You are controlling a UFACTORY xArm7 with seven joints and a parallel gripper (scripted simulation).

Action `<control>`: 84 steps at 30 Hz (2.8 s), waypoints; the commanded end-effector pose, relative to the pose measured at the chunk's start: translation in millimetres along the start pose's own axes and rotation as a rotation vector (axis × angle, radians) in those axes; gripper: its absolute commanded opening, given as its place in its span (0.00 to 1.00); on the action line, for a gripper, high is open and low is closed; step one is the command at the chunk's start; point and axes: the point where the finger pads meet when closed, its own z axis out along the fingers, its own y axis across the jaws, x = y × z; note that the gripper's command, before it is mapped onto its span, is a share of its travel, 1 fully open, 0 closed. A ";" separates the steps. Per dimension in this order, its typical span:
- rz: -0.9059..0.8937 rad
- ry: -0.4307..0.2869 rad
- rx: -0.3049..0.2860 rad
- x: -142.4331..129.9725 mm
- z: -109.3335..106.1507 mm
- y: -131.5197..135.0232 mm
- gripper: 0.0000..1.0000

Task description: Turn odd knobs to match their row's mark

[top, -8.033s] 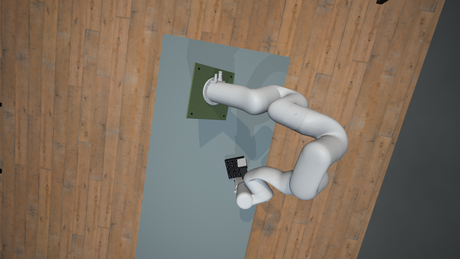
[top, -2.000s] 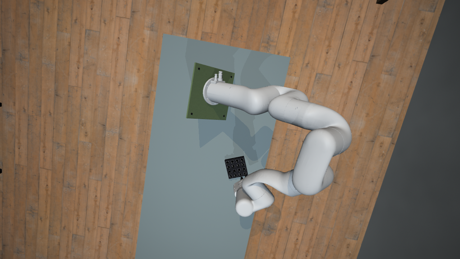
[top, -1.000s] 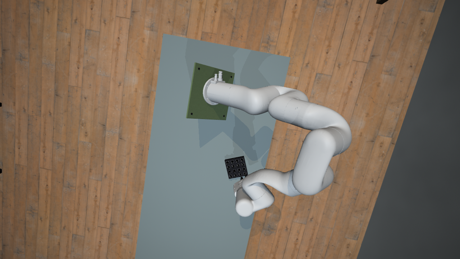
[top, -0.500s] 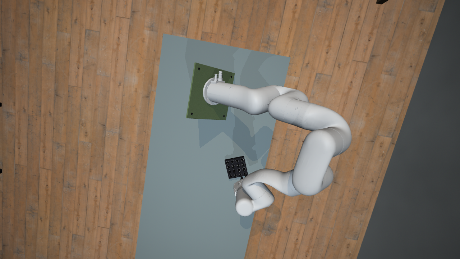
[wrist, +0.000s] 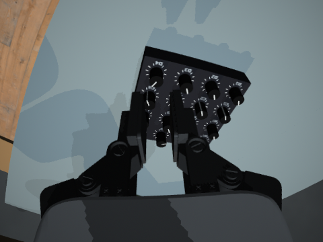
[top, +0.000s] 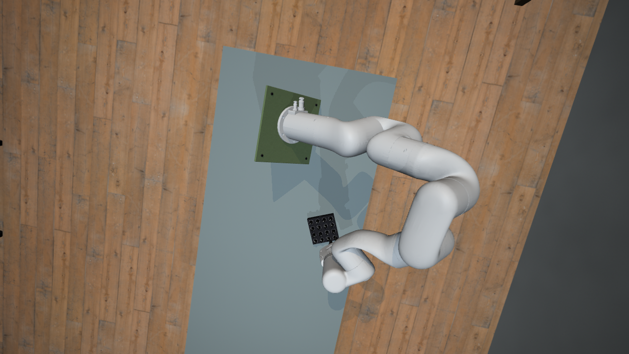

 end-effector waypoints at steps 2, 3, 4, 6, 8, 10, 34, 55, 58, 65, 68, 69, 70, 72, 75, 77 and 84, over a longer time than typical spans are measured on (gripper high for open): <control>0.000 0.003 -0.003 1.1 4.9 1.1 0.19; 0.000 0.003 -0.003 1.1 6.3 1.0 0.19; 0.000 0.003 -0.003 1.1 7.6 1.0 0.19; 0.000 0.003 -0.003 1.1 10.2 1.0 0.19; 0.000 0.003 -0.003 1.2 12.7 1.0 0.19; 0.000 0.003 -0.003 1.2 12.7 1.0 0.19; 0.000 0.003 -0.003 1.3 25.3 0.9 0.19; 0.000 0.003 -0.003 1.3 25.3 0.9 0.19; 0.000 0.003 -0.003 1.3 25.3 0.9 0.19; 0.000 0.003 -0.003 1.3 25.3 0.9 0.19; 0.000 0.003 -0.003 1.3 25.3 0.9 0.19; 0.000 0.003 -0.003 1.3 25.3 0.9 0.19; 0.000 0.003 -0.003 1.3 25.3 0.9 0.19; 0.000 0.003 -0.003 1.3 25.4 0.9 0.19; 0.000 0.003 -0.003 1.3 26.0 0.9 0.19; 0.000 0.003 -0.003 1.3 26.3 0.9 0.19; 0.000 0.003 -0.003 1.3 29.7 0.9 0.19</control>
